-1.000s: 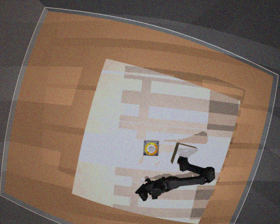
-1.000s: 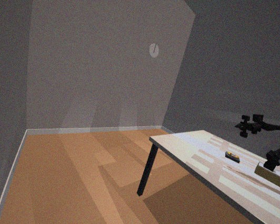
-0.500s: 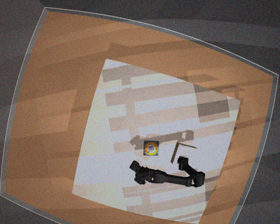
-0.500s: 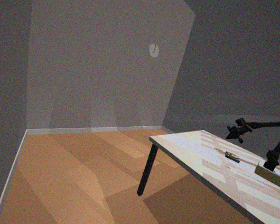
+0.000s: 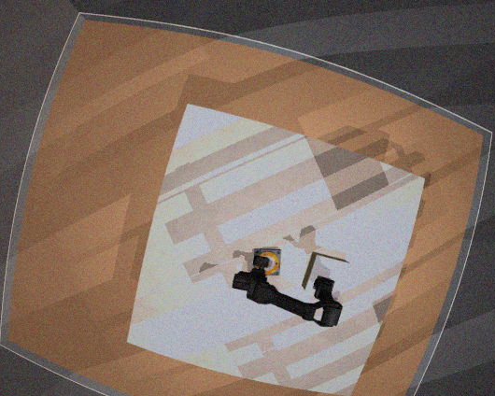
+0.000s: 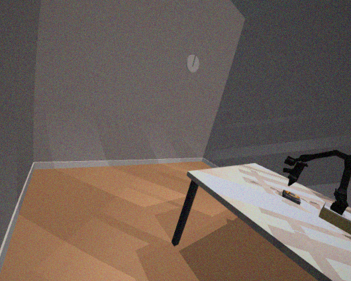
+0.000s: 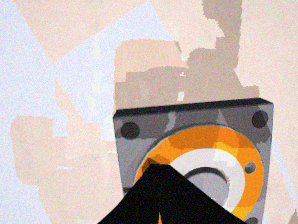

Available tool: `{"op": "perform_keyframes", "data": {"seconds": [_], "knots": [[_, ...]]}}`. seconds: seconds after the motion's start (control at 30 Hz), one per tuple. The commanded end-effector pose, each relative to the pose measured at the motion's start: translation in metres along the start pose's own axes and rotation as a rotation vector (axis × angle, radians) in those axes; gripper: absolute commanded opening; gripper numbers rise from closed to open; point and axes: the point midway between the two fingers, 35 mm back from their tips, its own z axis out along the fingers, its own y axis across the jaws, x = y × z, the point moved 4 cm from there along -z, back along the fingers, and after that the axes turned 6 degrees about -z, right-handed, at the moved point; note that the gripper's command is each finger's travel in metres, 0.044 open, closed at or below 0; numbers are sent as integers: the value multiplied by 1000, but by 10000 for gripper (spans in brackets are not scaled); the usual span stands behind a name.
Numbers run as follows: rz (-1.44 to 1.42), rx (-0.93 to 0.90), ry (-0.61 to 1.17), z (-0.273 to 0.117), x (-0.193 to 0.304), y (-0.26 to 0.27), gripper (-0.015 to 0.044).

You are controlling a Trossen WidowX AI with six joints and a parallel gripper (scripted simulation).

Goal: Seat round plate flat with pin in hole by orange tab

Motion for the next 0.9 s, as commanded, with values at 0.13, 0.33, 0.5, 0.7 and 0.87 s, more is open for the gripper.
{"op": "perform_keyframes", "data": {"seconds": [0.13,0.33,0.5,0.7,0.87], "knots": [[101,17,54,3,5,-5,0],[101,17,54,24,5,-5,0],[101,17,54,50,8,-4,0],[101,16,55,51,9,-3,0],[101,16,55,51,14,0,0]]}}
